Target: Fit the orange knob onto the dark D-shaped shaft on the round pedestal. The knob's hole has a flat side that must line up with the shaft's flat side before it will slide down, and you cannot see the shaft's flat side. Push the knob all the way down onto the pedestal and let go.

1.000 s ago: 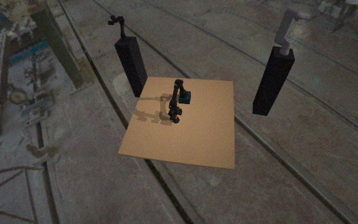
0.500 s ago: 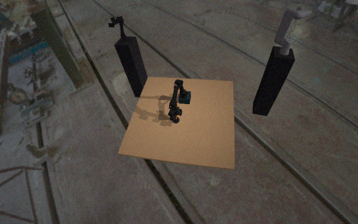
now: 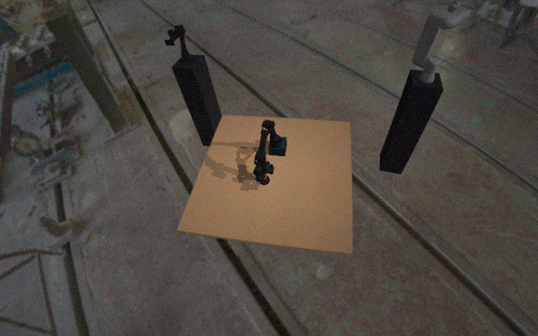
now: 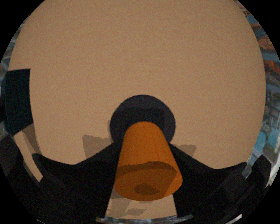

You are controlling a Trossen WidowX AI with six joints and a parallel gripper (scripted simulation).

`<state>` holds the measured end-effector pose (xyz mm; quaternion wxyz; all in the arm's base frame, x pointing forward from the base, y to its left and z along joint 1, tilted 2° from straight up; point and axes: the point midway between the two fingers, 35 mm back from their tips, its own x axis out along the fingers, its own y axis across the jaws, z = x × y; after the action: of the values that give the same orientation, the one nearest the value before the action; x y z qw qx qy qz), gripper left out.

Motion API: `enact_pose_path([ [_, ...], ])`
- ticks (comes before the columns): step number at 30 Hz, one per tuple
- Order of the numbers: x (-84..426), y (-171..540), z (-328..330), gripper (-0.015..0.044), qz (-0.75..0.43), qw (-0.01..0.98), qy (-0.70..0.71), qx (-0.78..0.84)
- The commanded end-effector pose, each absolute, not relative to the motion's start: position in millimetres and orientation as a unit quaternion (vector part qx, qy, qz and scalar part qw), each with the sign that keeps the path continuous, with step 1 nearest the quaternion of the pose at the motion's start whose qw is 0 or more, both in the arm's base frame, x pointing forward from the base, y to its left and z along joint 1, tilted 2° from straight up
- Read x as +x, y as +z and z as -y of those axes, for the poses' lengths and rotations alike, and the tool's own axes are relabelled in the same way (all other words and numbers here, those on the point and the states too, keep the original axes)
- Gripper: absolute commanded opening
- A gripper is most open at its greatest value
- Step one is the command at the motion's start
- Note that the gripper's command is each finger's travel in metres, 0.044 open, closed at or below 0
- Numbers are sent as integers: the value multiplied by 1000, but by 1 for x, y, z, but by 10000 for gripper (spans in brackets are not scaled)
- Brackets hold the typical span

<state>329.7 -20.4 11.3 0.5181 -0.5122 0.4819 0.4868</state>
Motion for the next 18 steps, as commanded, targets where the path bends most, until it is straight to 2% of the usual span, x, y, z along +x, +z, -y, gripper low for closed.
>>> enact_pose_path([
  [1,330,12,20,0,-482,518,487,-512],
  [5,330,12,20,0,-482,518,487,-512],
  [18,330,12,20,341,-482,518,487,-512],
])
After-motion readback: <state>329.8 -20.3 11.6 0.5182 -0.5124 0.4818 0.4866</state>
